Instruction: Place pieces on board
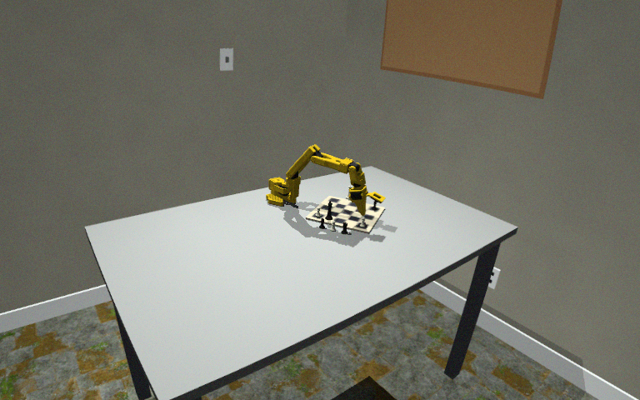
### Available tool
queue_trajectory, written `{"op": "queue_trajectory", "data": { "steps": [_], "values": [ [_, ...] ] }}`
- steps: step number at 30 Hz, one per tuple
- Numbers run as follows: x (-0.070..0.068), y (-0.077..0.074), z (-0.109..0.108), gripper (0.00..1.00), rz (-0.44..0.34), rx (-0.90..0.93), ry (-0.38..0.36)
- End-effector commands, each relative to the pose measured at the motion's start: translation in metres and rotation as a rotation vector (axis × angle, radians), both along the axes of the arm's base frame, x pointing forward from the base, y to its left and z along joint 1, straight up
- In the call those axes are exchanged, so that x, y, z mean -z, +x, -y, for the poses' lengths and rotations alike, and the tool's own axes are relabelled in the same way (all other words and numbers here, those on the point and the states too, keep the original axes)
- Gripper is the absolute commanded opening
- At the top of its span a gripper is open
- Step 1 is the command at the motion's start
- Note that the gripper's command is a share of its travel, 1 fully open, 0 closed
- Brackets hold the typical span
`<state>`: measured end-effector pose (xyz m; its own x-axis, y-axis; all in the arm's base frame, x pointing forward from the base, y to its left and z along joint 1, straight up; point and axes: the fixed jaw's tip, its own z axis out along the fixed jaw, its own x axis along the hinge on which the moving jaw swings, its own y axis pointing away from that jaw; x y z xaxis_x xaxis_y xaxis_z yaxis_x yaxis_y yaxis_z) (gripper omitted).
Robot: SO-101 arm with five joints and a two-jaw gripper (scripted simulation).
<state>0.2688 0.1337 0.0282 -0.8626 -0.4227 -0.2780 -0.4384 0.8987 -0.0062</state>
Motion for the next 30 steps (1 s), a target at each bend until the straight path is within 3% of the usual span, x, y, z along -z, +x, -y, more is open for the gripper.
{"op": "queue_trajectory", "data": {
  "steps": [1,7,18,30],
  "values": [
    [-0.009,0.001,0.001,0.0,0.013,-0.001,0.005],
    [-0.017,0.001,0.001,0.0,0.013,-0.001,0.005],
    [-0.061,-0.001,0.002,0.0,0.036,0.001,0.016],
    [-0.075,-0.002,0.003,0.0,0.075,0.003,0.035]
  ]
}}
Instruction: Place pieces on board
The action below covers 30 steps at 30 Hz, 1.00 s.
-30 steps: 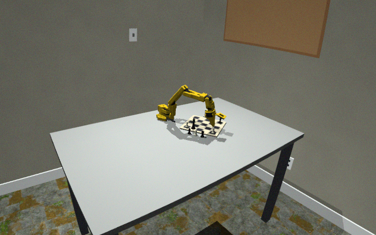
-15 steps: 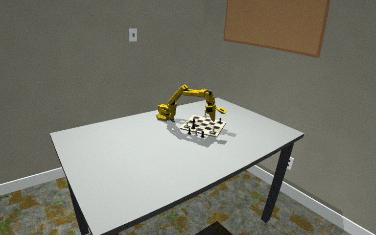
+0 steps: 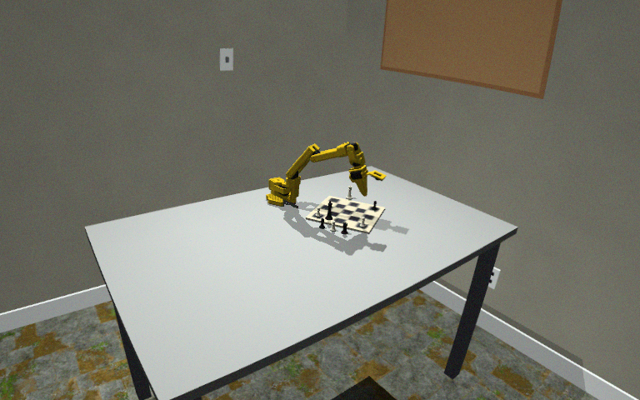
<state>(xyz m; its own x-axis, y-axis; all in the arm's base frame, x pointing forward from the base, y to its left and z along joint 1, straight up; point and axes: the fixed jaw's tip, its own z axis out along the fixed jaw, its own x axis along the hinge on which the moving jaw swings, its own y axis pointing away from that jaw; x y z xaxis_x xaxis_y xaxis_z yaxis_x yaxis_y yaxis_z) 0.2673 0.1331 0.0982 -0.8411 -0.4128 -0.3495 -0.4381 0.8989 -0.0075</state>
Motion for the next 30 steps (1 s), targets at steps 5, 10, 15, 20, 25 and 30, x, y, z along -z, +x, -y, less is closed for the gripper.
{"op": "queue_trajectory", "data": {
  "steps": [5,10,15,20,25,30],
  "values": [
    [-0.006,0.001,0.004,0.0,0.009,0.01,0.004],
    [-0.008,0.002,0.009,0.01,0.016,0.029,0.007],
    [-0.012,0.005,0.028,0.02,0.039,0.093,0.017],
    [-0.016,0.003,0.056,0.04,0.074,0.19,0.03],
    [-0.016,-0.002,0.075,0.05,0.099,0.256,0.036],
    [-0.011,-0.015,0.104,0.07,0.139,0.361,0.043]
  ]
}}
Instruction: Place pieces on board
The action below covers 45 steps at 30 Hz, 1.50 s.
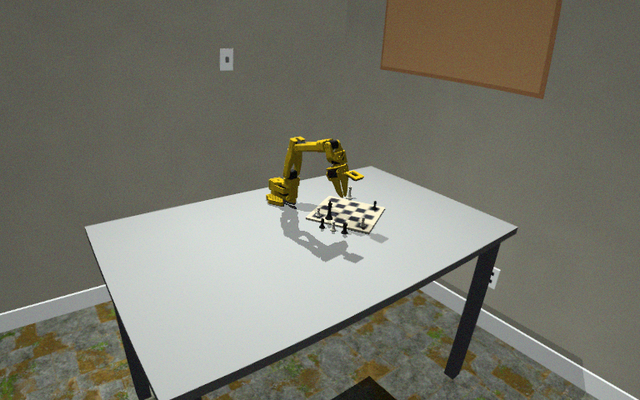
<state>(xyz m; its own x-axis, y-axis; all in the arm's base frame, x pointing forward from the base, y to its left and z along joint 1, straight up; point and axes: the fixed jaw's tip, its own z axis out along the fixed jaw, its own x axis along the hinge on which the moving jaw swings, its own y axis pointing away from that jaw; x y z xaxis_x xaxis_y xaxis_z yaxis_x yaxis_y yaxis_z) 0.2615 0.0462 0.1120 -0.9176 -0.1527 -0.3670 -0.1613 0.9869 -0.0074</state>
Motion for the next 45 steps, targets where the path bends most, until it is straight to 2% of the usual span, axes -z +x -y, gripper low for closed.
{"op": "queue_trajectory", "data": {
  "steps": [1,9,45],
  "values": [
    [0.004,-0.012,0.021,0.07,0.131,0.088,0.02],
    [0.014,-0.029,0.044,0.09,0.168,0.184,0.019],
    [0.022,-0.033,0.048,0.09,0.172,0.202,0.018]
  ]
}}
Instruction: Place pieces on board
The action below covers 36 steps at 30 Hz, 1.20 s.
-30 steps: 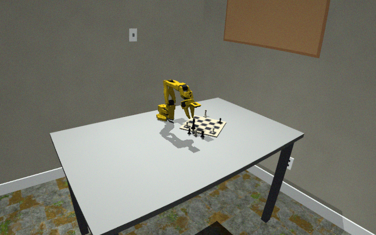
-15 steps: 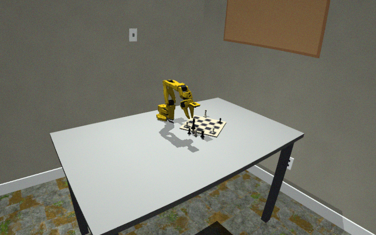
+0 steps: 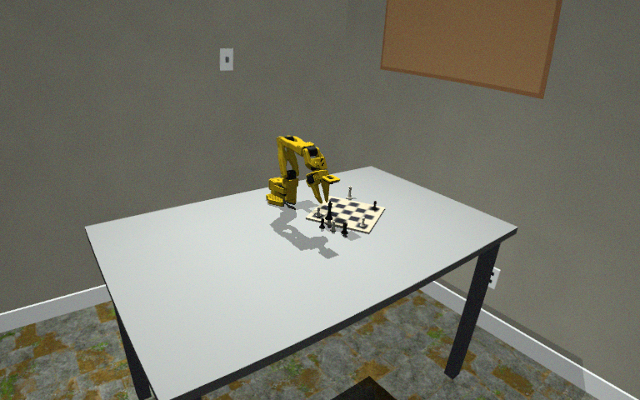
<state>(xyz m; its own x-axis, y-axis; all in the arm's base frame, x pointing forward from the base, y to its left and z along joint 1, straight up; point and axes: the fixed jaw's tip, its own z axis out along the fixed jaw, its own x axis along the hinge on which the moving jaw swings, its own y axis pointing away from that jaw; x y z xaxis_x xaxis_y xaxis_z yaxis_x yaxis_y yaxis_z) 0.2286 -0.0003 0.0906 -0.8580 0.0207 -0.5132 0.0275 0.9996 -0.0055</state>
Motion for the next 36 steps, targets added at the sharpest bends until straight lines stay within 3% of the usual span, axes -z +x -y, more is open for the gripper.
{"op": "queue_trajectory", "data": {
  "steps": [1,17,29,36],
  "values": [
    [0.001,-0.001,0.001,0.09,0.009,0.013,0.005],
    [0.026,0.0,0.001,0.09,0.009,0.013,0.005],
    [0.061,0.001,0.001,0.09,0.009,0.013,0.005],
    [0.071,0.001,0.001,0.09,0.008,0.013,0.005]
  ]
}}
